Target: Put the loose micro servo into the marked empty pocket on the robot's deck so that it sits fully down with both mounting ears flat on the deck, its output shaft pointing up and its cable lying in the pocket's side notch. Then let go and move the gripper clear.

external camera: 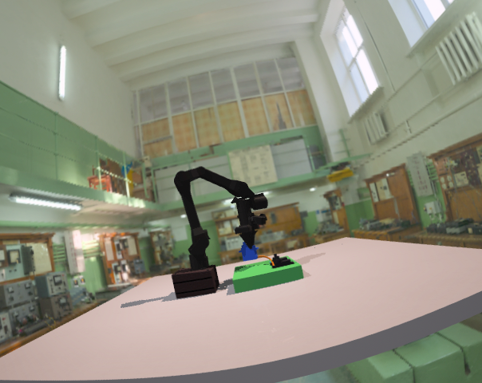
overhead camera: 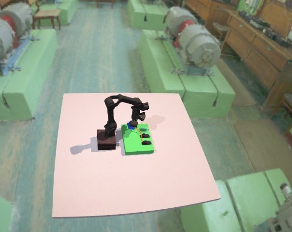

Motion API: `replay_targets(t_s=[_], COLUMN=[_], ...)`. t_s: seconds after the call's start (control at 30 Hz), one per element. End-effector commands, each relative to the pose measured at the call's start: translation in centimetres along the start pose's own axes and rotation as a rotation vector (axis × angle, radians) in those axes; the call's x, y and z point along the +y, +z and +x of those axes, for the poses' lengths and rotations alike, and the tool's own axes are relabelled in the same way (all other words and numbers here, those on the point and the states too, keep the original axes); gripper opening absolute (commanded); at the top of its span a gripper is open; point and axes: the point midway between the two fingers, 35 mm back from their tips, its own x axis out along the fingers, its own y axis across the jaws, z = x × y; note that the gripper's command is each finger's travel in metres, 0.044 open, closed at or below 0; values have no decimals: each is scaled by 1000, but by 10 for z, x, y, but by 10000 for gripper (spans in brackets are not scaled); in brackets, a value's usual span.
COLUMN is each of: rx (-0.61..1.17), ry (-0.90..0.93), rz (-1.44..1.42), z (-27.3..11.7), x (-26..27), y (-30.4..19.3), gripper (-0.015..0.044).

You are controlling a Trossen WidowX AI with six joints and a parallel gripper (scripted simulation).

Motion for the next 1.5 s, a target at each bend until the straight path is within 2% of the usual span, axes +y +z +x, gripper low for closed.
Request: replay_targets(t_s=[0.0,0.17,0.43,1.27,1.47], rx=[-8,-8,-8,-17,-17], ry=[1,1,1,2,2], rz=[-155,-273,-277,-277,-277], z=[-1,-1,-2,-4,-4], x=[1,1,2,29,31], y=[2,2,6,102,108], gripper=[0,0,0,0,0])
